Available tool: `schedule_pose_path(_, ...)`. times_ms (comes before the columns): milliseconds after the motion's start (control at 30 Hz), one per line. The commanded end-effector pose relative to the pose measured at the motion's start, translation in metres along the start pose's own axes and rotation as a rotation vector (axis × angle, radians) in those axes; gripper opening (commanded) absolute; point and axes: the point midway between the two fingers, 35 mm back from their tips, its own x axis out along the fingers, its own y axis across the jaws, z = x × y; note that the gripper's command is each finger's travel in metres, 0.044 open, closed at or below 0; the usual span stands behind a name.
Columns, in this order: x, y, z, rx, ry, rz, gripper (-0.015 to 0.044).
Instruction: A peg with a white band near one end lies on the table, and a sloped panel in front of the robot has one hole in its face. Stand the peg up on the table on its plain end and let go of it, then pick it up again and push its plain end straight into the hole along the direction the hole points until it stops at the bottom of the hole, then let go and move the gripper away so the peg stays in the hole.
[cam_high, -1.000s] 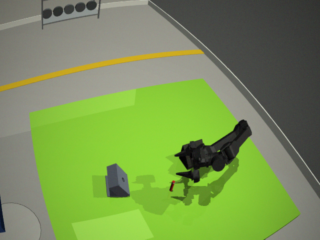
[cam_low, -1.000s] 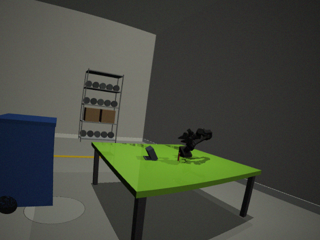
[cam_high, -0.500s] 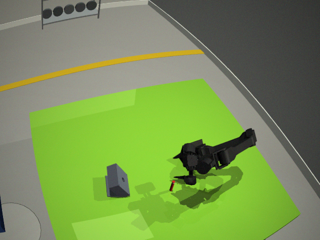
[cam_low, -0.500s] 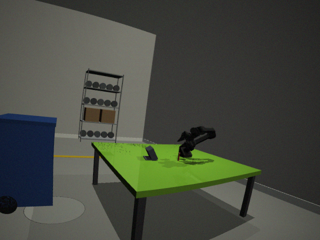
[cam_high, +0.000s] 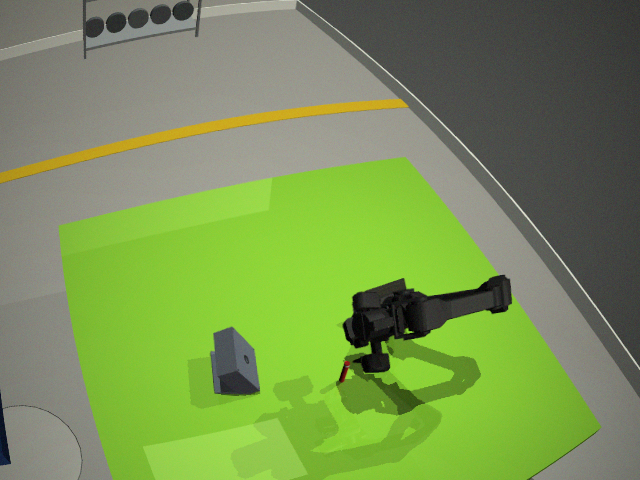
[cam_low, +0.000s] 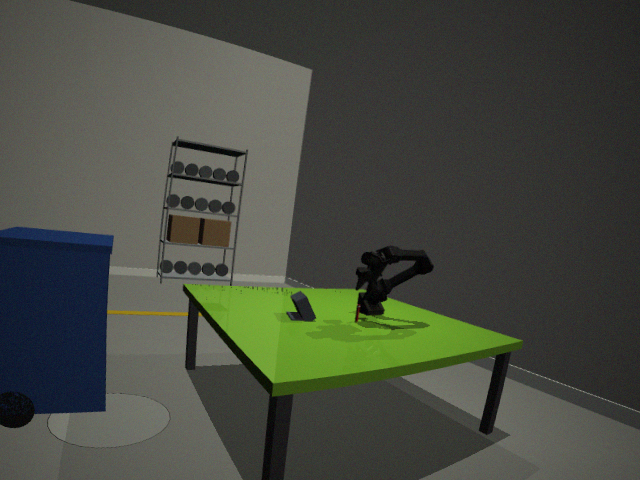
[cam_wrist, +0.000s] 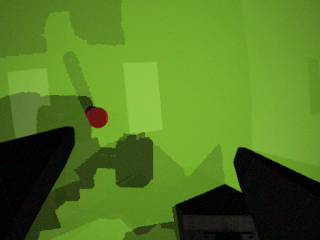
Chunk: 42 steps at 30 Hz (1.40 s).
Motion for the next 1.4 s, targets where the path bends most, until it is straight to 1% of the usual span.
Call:
schedule_pose_path(0,0.002,0.004,0.002,0.014,0.117,0.075,0.0440)
schedule_pose_path(200,0.001,0.010,0.010,0.055,0.250,0.217,0.0440)
schedule_pose_path(367,-0.001,0.014,0.021,0.098,0.319,0.337,0.0440)
schedule_pose_path(700,-0.001,0.014,0.021,0.101,0.321,0.342,0.0440)
schedule_pose_path(900,0.014,0.020,0.016,0.145,0.329,0.335,0.0440)
schedule_pose_path(1367,0.031,0.026,0.013,0.150,0.328,0.332,0.0440)
